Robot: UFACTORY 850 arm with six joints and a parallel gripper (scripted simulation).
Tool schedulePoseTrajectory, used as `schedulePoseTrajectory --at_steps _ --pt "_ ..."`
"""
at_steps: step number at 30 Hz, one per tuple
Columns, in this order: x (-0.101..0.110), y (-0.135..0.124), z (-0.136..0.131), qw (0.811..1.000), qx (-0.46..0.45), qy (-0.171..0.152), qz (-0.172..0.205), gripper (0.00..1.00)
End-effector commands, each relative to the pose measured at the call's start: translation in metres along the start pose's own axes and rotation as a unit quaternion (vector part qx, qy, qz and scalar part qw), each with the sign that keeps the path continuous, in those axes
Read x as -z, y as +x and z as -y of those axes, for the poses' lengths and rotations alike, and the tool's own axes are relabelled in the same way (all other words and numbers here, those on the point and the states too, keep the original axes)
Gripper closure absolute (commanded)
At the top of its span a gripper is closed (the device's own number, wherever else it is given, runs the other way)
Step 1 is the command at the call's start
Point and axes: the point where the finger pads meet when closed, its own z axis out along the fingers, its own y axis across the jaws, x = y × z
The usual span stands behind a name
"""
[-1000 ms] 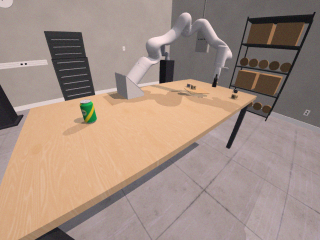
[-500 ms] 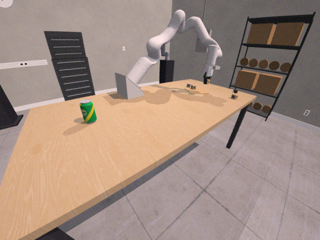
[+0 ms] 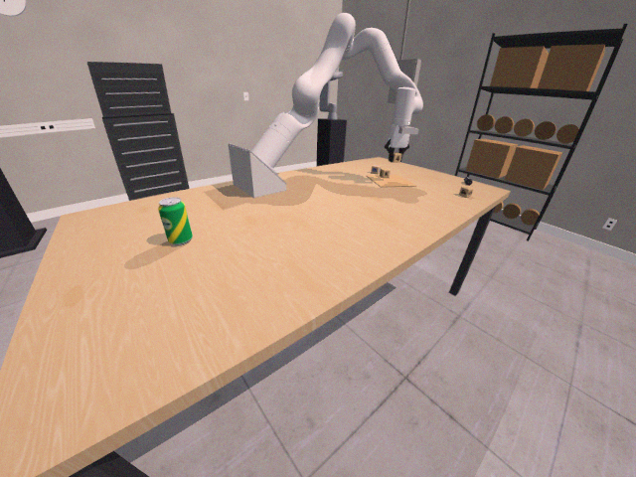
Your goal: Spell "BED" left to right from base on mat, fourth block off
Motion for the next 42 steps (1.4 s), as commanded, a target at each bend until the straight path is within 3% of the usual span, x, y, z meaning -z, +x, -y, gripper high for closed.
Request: schedulePoseTrajectory --at_steps 1,21,42 --pt "0.001 -0.005 -0.003 1.000 -0.017 -0.003 -0.004 0.59" --pt "-0.003 -0.006 -0.003 1.000 -0.019 -0.004 -0.004 0.59" --pt "-0.080 -0.007 -0.003 1.000 -0.019 -0.004 -0.004 0.59"
